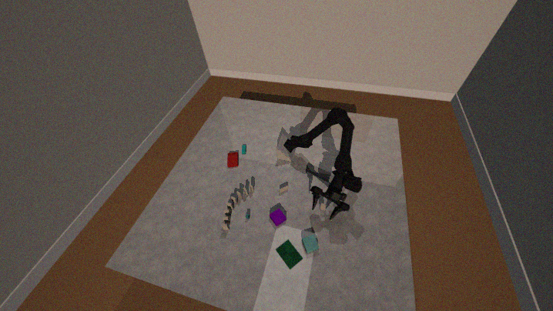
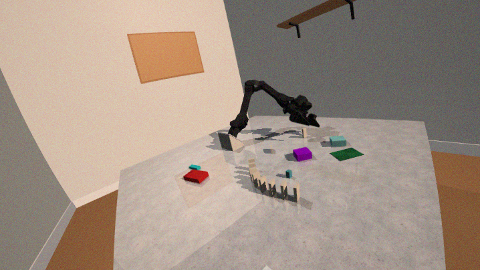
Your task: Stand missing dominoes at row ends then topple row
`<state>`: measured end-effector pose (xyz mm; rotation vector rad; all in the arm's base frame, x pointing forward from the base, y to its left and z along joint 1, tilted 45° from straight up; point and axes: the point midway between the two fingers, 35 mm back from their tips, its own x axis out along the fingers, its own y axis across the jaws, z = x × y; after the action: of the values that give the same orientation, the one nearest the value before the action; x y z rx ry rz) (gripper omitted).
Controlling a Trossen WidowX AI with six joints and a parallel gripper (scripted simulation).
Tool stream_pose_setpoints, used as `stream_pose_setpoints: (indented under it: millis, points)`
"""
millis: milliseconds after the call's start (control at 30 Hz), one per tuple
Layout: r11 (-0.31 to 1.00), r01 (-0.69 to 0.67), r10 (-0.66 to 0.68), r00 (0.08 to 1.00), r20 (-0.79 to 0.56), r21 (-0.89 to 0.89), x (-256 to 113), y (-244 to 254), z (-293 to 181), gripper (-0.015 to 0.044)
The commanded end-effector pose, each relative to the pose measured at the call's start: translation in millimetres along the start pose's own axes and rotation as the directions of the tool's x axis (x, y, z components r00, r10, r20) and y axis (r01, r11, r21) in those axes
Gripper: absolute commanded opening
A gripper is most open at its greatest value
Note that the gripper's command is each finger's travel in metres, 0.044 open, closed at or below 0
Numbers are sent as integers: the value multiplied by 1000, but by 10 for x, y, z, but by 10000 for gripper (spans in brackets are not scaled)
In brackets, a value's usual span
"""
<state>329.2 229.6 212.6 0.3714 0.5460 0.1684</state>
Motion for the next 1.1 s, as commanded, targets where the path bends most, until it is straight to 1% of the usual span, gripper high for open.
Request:
stream_pose_setpoints:
  millis: [0, 100, 233, 333, 367, 433, 500, 1067]
  points:
    - [990, -56, 6, 932, -361, -127, 135, -121, -22, 440]
    - [988, -117, 42, 838, -544, -103, 67, -194, -19, 440]
    - [984, -177, 140, 663, -735, 27, -135, -273, 33, 440]
    - [966, -176, 254, 514, -819, 189, -332, -307, 127, 440]
    - [953, -174, 303, 475, -826, 249, -379, -306, 189, 440]
    - [936, -151, 353, 419, -837, 319, -469, -312, 239, 440]
    - [928, -143, 373, 402, -837, 345, -497, -312, 263, 440]
    - [928, -143, 372, 402, -837, 345, -492, -314, 252, 440]
